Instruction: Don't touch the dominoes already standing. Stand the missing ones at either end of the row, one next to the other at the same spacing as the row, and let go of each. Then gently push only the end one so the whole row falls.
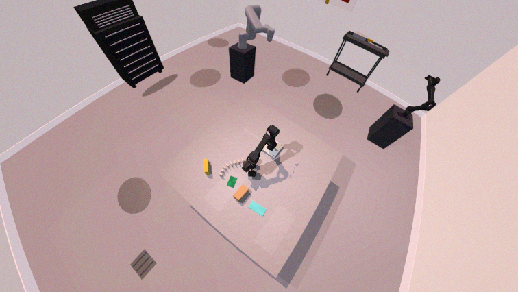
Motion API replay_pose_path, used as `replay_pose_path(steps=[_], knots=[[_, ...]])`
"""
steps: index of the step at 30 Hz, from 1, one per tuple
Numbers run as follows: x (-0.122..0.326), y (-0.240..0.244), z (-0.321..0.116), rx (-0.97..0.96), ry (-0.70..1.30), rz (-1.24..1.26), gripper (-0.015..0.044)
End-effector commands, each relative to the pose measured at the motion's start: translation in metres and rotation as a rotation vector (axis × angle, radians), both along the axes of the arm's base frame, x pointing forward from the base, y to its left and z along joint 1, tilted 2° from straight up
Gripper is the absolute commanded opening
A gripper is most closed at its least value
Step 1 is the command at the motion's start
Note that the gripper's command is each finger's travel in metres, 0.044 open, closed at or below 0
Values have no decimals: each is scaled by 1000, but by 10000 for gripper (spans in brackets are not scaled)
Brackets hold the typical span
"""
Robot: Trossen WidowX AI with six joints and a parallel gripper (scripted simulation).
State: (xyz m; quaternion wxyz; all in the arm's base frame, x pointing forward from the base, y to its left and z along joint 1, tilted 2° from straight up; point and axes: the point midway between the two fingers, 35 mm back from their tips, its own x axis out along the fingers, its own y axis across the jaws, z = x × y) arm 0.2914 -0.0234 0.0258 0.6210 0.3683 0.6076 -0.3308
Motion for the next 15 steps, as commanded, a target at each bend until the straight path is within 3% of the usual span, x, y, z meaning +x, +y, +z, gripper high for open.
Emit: replay_pose_path(steps=[1,8,15], knots=[[-1,0,-7,1,6,-4,440],[-1,1,-13,1,6,-4,440],[-1,1,-13,1,6,-4,256]])
